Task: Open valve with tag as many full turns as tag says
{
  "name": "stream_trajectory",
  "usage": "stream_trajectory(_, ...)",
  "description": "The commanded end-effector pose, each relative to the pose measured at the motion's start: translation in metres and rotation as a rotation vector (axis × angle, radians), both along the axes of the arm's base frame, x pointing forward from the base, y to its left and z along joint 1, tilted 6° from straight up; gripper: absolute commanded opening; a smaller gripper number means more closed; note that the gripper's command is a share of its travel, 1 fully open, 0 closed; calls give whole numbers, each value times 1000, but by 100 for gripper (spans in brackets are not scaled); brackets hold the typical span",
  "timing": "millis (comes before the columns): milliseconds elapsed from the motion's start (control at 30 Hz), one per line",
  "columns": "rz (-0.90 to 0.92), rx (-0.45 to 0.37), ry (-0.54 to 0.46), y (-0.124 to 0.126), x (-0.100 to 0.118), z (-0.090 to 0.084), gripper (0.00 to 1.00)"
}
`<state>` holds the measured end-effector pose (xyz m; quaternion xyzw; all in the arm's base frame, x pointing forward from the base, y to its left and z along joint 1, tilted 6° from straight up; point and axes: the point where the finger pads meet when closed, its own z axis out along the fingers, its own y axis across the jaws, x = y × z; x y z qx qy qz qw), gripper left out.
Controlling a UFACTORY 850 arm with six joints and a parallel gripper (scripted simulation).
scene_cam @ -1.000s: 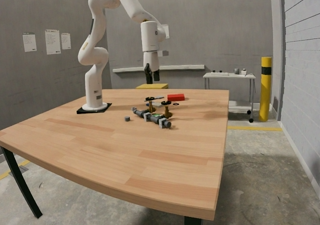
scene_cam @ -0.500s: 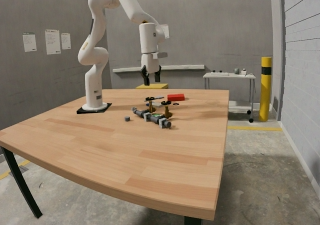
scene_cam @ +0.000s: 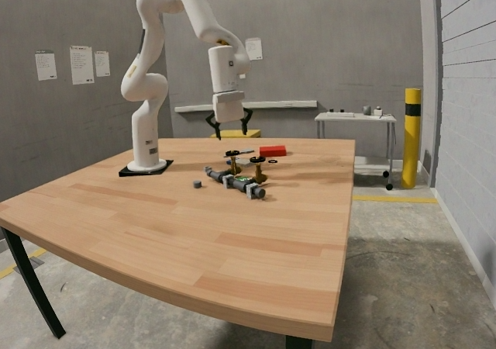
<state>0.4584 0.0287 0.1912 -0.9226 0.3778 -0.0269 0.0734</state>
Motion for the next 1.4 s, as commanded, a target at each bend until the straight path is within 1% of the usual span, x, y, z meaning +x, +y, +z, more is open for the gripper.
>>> stream_trajectory(0, -229, -13, 19, 5, -6, -7, 100)
stream_trajectory(33, -229, -13, 19, 5, -6, -7, 100)
stream_trajectory(67, -372, -6, 32, 6, -7, -8, 100)
stream_trajectory(200, -530, -7, 46, 7, -8, -10, 100)
stream_trajectory(233, -540, -8, 47, 7, -8, -10, 100)
stream_trajectory(933, -540, -9, 47, 7, -8, -11, 100)
stream_trajectory(1167, -540, -10, 47, 7, -8, -16, 100)
stream_trajectory(1367, -540, -10, 47, 8, -7, -27, 100)
